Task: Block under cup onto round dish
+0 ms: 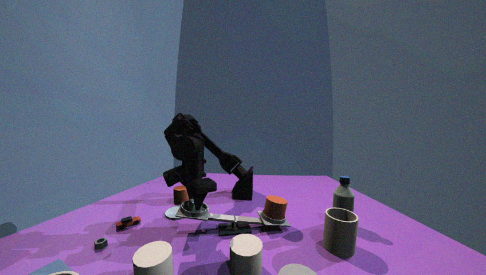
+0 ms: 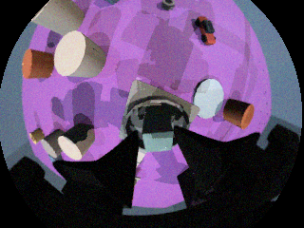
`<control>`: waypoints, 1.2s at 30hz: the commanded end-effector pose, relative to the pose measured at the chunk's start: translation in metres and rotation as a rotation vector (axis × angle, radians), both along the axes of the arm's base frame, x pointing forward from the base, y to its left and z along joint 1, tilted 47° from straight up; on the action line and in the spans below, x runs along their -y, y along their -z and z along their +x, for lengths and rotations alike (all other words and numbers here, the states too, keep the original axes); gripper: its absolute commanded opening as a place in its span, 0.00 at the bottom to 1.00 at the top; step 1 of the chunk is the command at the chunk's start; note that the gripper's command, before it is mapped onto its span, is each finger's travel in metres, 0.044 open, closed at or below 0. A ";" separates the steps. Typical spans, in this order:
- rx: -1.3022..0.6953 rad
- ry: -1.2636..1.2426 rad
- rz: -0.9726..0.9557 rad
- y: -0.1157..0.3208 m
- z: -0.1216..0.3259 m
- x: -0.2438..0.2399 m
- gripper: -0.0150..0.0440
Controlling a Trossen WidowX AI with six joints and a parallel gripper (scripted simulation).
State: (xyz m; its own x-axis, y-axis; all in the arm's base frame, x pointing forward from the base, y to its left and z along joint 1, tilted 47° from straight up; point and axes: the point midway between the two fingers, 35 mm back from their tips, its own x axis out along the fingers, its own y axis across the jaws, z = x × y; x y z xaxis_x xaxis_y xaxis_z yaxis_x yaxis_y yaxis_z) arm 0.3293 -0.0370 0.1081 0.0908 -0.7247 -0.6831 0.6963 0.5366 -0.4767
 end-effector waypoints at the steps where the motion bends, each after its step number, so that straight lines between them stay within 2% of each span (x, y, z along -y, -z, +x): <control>1: -0.004 -0.003 -0.007 0.002 -0.001 0.002 0.51; 8: -0.004 -0.003 -0.007 0.002 -0.001 0.002 0.43; 12: 0.022 -0.030 0.007 -0.001 0.005 -0.007 0.25; 36: -0.032 -0.041 -0.015 -0.062 -0.010 -0.067 0.25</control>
